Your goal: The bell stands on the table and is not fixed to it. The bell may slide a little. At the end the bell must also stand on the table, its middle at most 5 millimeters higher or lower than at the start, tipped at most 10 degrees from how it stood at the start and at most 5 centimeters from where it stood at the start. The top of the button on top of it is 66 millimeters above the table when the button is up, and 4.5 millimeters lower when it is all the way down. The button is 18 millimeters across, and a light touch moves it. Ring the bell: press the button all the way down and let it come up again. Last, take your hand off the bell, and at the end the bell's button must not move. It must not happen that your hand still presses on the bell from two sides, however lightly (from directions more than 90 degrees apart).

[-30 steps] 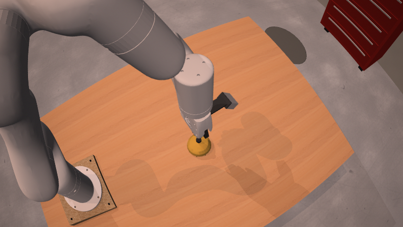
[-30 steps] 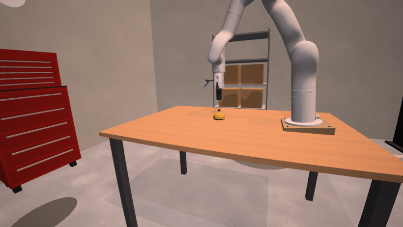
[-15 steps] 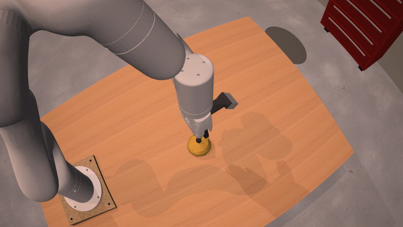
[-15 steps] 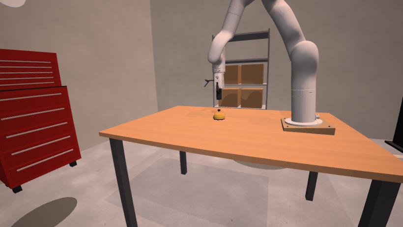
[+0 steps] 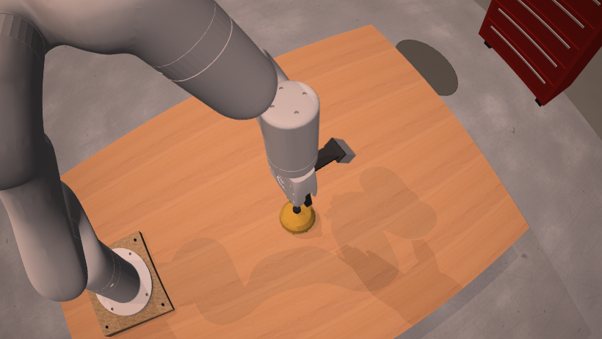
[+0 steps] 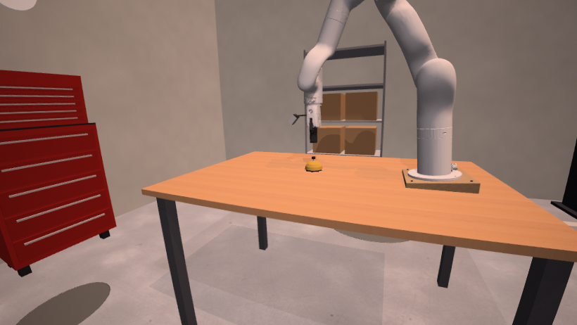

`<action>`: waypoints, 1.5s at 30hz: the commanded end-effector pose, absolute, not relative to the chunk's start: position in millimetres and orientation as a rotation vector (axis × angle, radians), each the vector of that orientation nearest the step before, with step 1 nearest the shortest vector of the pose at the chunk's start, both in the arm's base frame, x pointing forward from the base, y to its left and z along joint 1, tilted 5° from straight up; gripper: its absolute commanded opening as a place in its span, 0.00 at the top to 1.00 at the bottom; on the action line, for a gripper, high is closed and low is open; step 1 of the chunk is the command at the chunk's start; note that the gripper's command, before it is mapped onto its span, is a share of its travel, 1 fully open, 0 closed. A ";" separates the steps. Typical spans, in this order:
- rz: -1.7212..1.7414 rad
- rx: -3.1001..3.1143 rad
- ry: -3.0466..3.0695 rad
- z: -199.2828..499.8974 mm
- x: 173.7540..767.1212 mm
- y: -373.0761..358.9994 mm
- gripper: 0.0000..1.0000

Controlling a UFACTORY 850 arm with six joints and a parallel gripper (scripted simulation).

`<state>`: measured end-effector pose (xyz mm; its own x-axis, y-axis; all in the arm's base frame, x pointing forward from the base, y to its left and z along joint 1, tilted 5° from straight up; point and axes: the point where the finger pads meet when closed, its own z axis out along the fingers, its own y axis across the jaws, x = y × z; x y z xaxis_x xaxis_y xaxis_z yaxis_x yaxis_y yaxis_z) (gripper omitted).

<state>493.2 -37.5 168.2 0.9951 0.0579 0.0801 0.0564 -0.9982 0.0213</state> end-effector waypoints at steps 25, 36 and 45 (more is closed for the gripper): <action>0.127 3.119 0.090 131.5 497.5 -38.8 1.00; 0.127 3.119 0.090 117.4 498.8 -39.2 1.00; 0.127 3.119 0.090 111.1 499.4 -39.5 1.00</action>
<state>498.3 -39.3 112.4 0.9952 0.0581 0.0785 0.0567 -0.9982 0.0206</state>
